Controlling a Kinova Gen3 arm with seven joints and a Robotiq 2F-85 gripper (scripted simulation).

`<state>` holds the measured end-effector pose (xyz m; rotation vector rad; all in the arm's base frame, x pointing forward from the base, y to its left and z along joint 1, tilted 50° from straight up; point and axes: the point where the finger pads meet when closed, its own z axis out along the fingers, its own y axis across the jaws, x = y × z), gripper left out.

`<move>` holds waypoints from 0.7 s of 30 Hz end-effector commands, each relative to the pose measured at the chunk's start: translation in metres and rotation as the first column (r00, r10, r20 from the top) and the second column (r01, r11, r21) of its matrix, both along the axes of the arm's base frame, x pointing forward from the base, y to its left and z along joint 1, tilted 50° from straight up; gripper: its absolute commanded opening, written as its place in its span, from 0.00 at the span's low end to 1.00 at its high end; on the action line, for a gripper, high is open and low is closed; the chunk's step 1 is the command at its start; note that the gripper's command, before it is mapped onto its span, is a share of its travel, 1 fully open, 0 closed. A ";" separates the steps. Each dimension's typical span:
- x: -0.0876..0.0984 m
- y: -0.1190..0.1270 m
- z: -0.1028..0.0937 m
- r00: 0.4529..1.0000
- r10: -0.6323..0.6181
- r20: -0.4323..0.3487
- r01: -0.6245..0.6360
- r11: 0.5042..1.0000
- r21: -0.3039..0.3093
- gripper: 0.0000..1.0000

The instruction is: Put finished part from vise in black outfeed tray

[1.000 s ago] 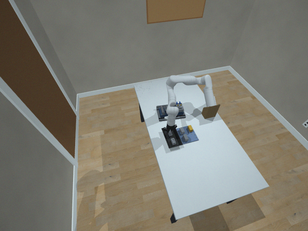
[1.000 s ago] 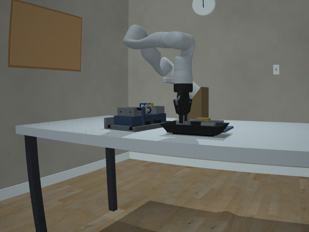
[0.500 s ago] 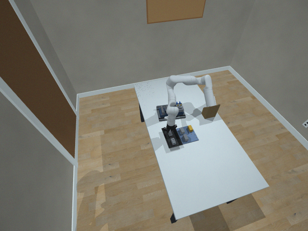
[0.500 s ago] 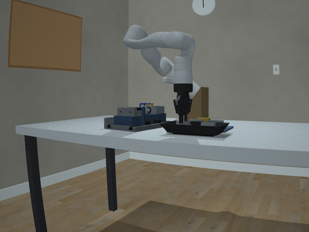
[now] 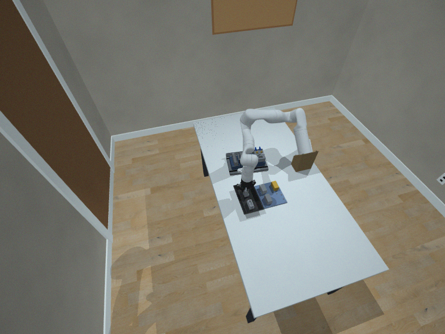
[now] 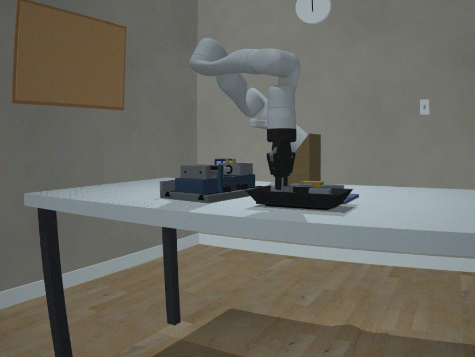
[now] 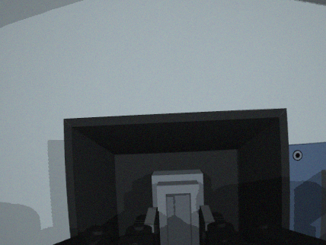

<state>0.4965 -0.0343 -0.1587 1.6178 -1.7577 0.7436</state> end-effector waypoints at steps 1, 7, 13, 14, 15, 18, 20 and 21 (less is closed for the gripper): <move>0.001 0.001 0.001 1.000 0.001 0.001 -0.001 1.000 0.001 0.00; 0.001 0.001 0.001 1.000 0.001 0.001 -0.001 1.000 0.001 0.67; 0.001 0.001 0.001 1.000 0.001 0.001 -0.001 1.000 0.001 0.67; 0.001 0.001 0.001 1.000 0.001 0.001 -0.001 1.000 0.001 0.67; 0.001 0.001 0.001 1.000 0.001 0.001 -0.001 1.000 0.001 0.67; 0.001 0.001 0.001 1.000 0.001 0.001 -0.001 1.000 0.001 0.67; 0.001 0.001 0.001 1.000 0.001 0.001 -0.001 1.000 0.001 0.67; 0.001 0.001 0.001 1.000 0.001 0.001 -0.001 1.000 0.001 0.67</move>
